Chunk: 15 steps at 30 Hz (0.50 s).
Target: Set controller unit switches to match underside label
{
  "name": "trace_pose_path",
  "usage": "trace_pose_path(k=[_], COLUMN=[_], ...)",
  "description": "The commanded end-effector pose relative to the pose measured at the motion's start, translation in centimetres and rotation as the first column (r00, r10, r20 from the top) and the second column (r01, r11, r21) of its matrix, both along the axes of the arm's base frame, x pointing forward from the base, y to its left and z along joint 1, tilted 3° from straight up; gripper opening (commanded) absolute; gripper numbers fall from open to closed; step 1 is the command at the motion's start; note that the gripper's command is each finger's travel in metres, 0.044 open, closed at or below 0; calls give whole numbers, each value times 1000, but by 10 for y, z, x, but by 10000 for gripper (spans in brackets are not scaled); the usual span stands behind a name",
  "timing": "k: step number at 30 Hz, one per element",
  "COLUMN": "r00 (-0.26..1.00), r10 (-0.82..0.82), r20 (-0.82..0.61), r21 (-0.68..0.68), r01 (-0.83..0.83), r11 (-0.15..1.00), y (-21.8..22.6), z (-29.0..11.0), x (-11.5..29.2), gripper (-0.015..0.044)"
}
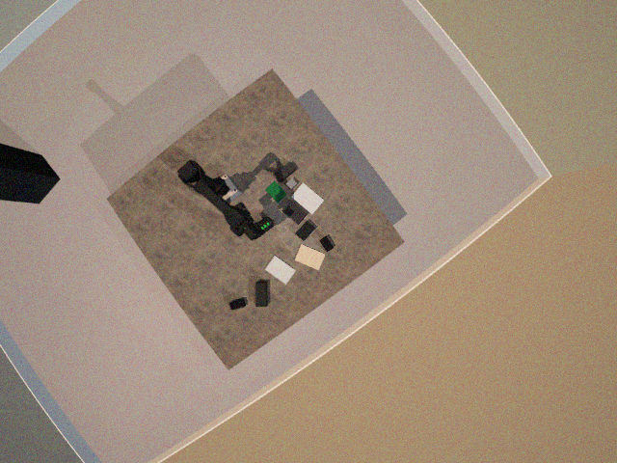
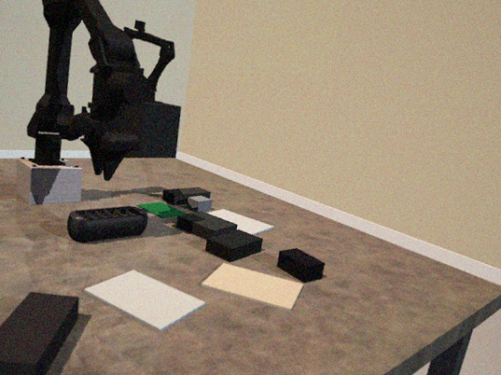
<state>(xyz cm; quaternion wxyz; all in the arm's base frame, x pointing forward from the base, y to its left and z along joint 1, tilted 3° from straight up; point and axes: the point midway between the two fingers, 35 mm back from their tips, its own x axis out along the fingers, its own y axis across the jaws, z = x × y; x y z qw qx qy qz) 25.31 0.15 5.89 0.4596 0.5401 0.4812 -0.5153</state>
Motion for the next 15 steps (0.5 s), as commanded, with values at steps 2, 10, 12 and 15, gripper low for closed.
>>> trace_pose_path(k=[2, 10, 12, 15], r00=[1000, 1000, 1000, 1000], r10=[5, 5, 5, 0], r20=[-2, -2, -2, -1], r21=[0, 0, 0, 0], r01=[-5, -5, -5, 0], r11=[1000, 1000, 1000, 1000], y=[0, 0, 0, 0], z=[0, 0, 0, 0], x=[-1, -1, -1, -1], gripper=[52, 0, 0, 26])
